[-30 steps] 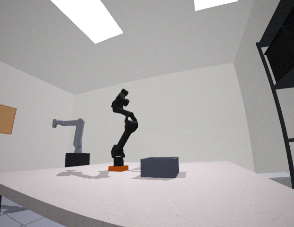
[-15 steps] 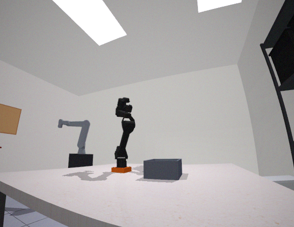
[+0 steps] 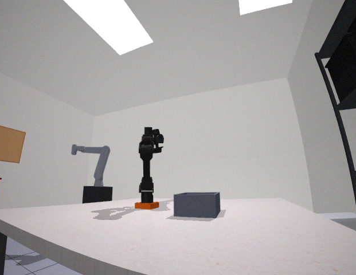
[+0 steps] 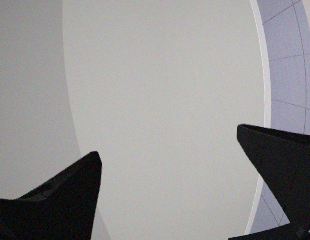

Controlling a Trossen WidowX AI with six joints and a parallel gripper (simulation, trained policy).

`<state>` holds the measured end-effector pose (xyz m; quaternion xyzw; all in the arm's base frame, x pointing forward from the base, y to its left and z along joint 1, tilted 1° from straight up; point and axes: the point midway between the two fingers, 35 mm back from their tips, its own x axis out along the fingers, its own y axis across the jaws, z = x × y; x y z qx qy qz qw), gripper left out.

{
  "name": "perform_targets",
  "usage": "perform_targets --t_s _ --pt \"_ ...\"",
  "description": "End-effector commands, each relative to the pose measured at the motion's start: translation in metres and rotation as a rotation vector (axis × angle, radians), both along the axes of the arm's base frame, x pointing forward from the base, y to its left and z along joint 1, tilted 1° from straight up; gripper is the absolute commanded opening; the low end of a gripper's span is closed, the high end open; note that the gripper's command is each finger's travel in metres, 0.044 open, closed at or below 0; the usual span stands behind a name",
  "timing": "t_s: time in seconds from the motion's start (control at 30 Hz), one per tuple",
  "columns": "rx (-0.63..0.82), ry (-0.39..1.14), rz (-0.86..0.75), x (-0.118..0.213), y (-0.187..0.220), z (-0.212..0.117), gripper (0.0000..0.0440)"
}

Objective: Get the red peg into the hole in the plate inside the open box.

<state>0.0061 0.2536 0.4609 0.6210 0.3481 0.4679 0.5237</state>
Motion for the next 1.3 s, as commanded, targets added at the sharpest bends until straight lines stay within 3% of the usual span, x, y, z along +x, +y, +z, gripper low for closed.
perform_targets --t_s 0.0,0.33,0.67,1.27 --pt "-0.115 -0.049 -0.050 0.013 0.010 -0.027 0.0440" --pt "-0.430 -0.114 -0.179 0.056 0.017 -0.097 0.0440" --pt "-0.764 -0.092 -0.278 0.101 -0.003 -0.166 0.0440" --pt "-1.310 0.217 -0.359 0.146 -0.080 -0.266 0.0440"
